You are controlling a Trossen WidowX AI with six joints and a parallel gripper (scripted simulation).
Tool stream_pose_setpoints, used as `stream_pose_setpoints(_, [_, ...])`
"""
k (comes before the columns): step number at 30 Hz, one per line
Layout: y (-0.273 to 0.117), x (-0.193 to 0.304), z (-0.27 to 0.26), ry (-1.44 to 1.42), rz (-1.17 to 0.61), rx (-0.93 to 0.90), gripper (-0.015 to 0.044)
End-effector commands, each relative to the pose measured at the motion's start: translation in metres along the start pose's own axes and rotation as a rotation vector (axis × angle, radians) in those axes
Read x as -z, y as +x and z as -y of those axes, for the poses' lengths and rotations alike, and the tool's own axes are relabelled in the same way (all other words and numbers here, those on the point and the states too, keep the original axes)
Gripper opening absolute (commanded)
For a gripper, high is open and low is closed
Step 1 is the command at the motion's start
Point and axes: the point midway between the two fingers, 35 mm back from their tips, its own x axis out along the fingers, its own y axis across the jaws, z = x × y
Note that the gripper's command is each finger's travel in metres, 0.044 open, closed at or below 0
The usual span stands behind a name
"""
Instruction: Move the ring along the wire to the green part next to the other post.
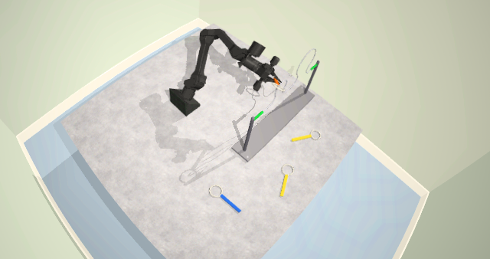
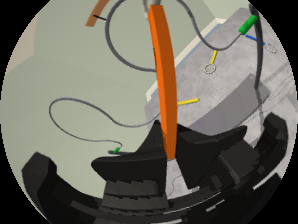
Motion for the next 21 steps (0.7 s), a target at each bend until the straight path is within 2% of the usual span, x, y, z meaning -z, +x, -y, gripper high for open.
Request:
stream_pose_setpoints(1, [-0.001,0.0,-0.004,0.09,-0.008,-0.04,-0.015])
stream_pose_setpoints(21, [-0.006,-0.008,-0.033,0.462,-0.026,-0.232,-0.015])
